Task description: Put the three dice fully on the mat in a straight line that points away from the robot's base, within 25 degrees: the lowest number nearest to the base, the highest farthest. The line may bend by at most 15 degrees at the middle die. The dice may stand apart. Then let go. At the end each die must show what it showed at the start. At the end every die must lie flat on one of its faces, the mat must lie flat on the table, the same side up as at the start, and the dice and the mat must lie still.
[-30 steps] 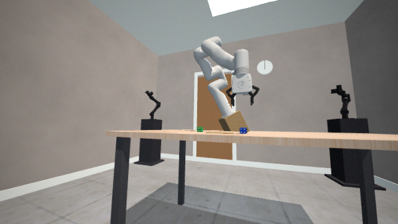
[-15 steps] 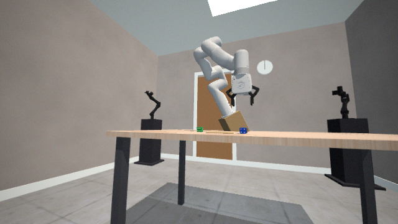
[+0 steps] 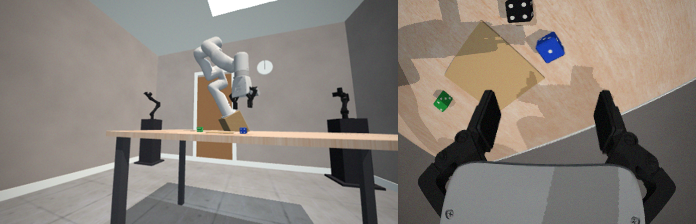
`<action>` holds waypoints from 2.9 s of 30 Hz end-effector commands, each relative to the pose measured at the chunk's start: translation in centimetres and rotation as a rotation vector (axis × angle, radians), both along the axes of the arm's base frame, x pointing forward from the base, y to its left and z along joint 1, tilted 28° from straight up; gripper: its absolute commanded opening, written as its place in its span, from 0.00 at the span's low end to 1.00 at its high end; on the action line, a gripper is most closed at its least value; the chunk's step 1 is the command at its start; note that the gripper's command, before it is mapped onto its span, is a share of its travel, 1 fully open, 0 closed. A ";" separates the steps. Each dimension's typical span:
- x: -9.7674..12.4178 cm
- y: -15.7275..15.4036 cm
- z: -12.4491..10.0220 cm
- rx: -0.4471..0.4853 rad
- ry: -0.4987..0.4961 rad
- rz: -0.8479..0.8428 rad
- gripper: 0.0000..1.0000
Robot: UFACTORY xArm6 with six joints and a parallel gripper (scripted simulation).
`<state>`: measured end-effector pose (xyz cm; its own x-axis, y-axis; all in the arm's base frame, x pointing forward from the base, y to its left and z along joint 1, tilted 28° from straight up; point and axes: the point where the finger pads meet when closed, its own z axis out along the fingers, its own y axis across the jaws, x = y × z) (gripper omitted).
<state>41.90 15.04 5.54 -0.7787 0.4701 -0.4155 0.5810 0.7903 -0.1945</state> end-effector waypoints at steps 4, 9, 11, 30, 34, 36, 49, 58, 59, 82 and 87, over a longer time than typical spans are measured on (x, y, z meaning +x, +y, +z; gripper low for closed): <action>0.3 -0.2 -0.6 0.064 -0.127 -0.246 1.00; 0.4 -0.3 -0.8 0.083 -0.158 -0.316 1.00; 0.5 -0.5 -1.2 0.120 -0.217 -0.450 1.00; 0.8 -1.0 -2.6 0.245 -0.413 -0.896 1.00; 0.8 -1.0 -2.6 0.249 -0.419 -0.911 1.00; 0.8 -1.0 -2.6 0.249 -0.419 -0.911 0.47; 0.8 -1.0 -2.6 0.249 -0.419 -0.911 0.47; 0.8 -1.0 -2.6 0.249 -0.419 -0.911 0.47; 0.8 -1.0 -2.6 0.249 -0.419 -0.911 0.47; 0.9 -1.2 -2.9 0.249 -0.419 -0.911 0.47; 1.0 -1.3 -3.3 0.249 -0.420 -0.911 0.47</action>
